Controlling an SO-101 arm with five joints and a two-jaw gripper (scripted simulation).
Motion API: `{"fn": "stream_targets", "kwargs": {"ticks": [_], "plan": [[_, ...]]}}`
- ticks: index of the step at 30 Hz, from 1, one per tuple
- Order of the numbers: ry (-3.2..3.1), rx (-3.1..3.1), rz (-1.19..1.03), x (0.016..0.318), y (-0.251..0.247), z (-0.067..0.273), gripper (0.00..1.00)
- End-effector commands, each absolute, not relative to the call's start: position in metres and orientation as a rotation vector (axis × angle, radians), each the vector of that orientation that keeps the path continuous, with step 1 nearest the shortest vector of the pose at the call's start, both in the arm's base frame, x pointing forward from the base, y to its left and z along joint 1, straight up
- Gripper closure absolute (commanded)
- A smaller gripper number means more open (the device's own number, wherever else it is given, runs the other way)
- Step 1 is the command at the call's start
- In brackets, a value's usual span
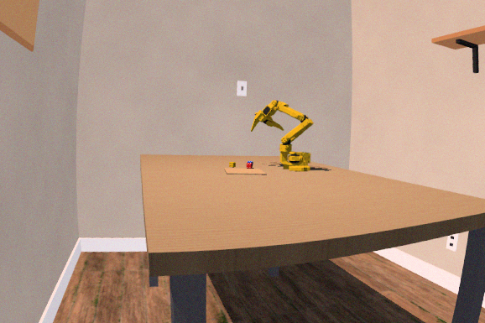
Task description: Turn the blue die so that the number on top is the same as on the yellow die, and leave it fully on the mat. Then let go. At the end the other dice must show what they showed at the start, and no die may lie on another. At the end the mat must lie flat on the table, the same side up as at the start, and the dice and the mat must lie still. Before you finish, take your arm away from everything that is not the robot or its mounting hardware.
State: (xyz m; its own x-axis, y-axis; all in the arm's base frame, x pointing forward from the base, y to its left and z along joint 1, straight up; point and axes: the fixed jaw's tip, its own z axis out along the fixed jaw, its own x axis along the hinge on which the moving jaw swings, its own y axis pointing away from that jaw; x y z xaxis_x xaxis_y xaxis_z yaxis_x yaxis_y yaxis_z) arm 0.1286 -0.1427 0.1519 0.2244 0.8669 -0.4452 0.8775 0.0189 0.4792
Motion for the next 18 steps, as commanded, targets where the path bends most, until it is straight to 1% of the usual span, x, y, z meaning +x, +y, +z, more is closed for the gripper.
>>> {"fn": "stream_targets", "kwargs": {"ticks": [1, 6, 11, 13, 18], "plan": [[1.601, 1.775, -0.022, 0.131, -0.144, 0.16, 0.01], [1.682, 1.715, -0.036, 0.138, -0.144, 0.153, 0.05], [1.84, 1.581, -0.063, 0.153, -0.142, 0.14, 0.15], [1.84, 1.581, -0.063, 0.153, -0.142, 0.14, 0.15], [2.043, 1.369, -0.098, 0.172, -0.136, 0.119, 0.29]]}}
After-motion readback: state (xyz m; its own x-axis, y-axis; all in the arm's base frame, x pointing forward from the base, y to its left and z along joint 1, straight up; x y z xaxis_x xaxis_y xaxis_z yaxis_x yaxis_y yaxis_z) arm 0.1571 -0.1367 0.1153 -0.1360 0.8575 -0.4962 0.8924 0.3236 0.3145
